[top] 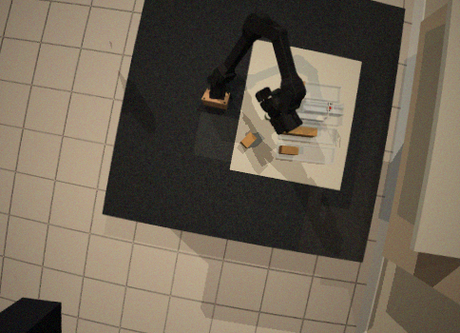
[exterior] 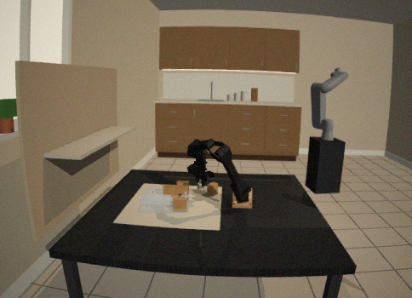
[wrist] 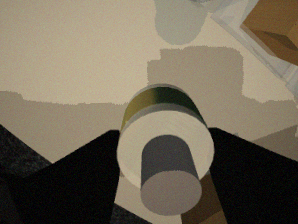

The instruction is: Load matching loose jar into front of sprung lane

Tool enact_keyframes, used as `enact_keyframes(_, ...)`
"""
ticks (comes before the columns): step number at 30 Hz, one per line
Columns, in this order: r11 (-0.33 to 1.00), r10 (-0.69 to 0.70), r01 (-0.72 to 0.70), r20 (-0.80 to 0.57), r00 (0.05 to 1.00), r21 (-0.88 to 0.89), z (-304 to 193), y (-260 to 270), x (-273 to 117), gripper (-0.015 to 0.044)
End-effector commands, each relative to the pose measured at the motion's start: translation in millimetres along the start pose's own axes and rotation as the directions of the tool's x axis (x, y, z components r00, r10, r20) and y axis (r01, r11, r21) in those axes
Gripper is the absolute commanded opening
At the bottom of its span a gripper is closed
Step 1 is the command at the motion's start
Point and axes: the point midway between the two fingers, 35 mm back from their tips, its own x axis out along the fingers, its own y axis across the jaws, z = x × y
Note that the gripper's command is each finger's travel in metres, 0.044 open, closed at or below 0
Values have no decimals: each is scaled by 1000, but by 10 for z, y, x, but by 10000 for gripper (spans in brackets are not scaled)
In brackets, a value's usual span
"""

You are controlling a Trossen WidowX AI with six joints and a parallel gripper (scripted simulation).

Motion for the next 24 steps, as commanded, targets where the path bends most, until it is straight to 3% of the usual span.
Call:
enact_keyframes(1, 995, -9, 8, 9, 1000, 103, 109, -30, 17, 0)
enact_keyframes(19, 831, 6, -18, 24, 1000, 555, 534, -22, 211, 0)
enact_keyframes(24, 808, 8, -21, 25, 1000, 588, 570, -18, 229, 0)
